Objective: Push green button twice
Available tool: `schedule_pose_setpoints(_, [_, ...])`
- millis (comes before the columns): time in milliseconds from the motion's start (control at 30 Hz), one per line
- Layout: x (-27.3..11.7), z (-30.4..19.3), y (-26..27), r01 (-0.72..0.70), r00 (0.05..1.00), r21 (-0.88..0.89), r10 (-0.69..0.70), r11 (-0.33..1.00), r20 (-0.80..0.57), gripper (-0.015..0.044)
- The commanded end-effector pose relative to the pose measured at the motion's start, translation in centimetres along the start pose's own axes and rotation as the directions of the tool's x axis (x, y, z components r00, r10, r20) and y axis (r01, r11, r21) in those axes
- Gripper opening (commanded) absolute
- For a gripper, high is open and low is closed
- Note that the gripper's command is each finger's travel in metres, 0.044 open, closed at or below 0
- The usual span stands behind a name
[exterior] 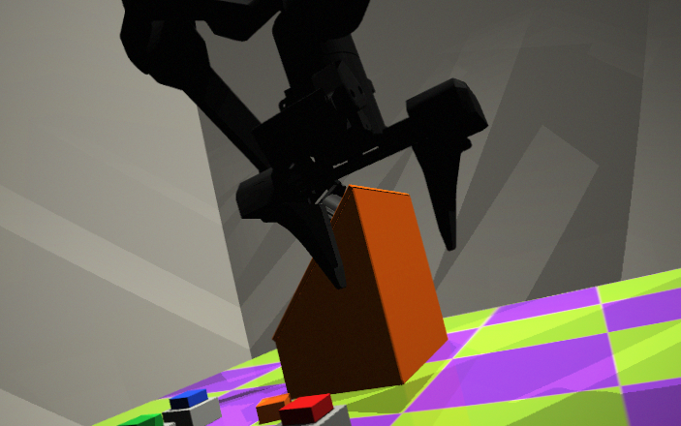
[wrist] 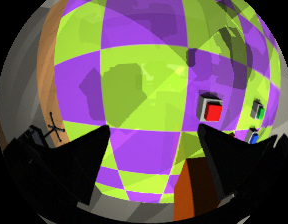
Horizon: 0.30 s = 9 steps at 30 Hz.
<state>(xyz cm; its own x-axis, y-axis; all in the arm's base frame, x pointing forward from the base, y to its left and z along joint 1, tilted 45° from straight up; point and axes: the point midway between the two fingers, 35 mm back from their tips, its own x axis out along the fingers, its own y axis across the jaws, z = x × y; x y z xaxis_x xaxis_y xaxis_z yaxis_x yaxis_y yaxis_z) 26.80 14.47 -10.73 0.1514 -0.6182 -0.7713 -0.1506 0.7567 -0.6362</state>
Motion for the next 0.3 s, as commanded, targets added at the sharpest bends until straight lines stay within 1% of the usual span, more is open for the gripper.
schedule_pose_setpoints(0, [0.32, -3.40, 4.91, 0.062, 0.998, 0.021, -0.062, 0.998, -0.001, 0.0400])
schedule_pose_setpoints(67, [0.41, -4.07, 5.67, 0.075, 0.997, 0.026, -0.075, 0.997, 0.003, 0.0400])
schedule_pose_setpoints(267, [0.42, -4.16, 5.77, 0.076, 0.997, 0.027, -0.076, 0.997, 0.003, 0.0400])
